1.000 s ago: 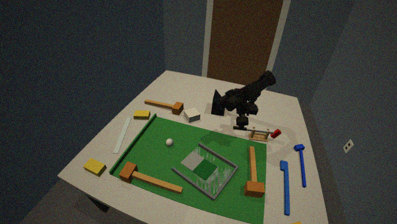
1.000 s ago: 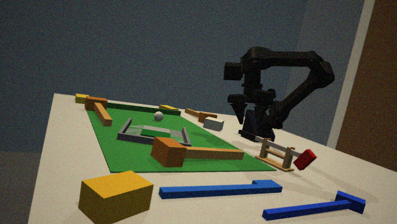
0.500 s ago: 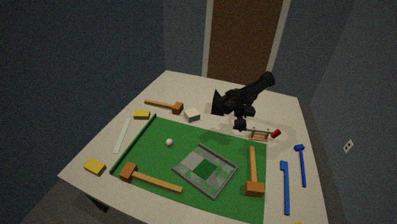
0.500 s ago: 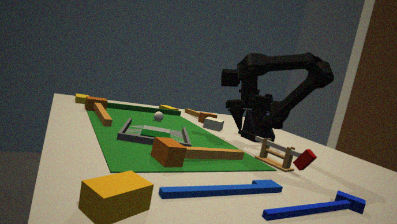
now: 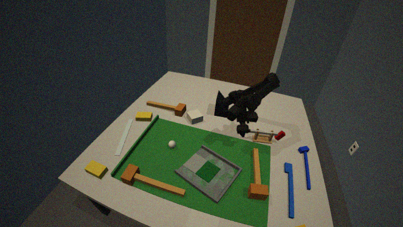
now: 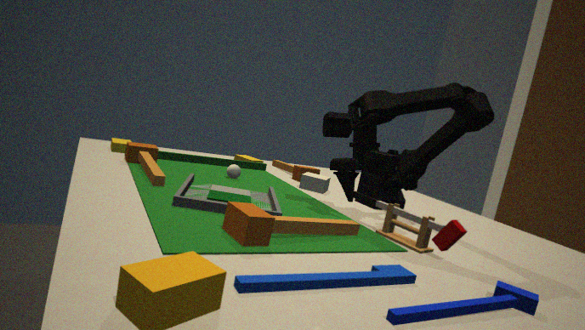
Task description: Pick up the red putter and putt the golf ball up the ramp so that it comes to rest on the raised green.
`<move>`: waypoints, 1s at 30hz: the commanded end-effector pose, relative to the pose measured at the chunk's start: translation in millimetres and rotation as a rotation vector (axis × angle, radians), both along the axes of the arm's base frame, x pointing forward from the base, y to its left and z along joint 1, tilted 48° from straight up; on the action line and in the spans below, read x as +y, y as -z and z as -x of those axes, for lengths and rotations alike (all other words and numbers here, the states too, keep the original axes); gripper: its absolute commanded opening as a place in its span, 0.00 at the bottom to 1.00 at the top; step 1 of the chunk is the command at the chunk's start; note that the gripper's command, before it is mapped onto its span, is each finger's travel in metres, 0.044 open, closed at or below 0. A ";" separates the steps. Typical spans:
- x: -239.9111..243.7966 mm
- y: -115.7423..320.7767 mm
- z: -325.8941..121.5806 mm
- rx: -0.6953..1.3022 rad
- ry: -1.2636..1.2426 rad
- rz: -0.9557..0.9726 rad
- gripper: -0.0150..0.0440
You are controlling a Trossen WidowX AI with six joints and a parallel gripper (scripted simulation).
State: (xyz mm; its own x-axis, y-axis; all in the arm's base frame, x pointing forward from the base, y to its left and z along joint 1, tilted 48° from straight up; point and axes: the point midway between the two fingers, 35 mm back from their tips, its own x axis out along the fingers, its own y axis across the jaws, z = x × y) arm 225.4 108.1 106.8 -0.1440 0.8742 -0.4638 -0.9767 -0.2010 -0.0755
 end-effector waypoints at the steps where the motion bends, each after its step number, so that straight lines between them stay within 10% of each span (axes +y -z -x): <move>1: 5.1 4.2 2.2 0.009 0.000 -0.002 1.00; 14: 17.4 15.1 4.2 0.009 0.000 -0.004 1.00; 30: 14.6 13.0 2.4 0.001 -0.001 -0.001 0.32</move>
State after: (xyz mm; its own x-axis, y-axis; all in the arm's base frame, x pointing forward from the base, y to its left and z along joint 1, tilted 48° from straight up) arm 223.1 122.7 93.6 -0.1447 0.8746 -0.4628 -0.9767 -0.2012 -0.0747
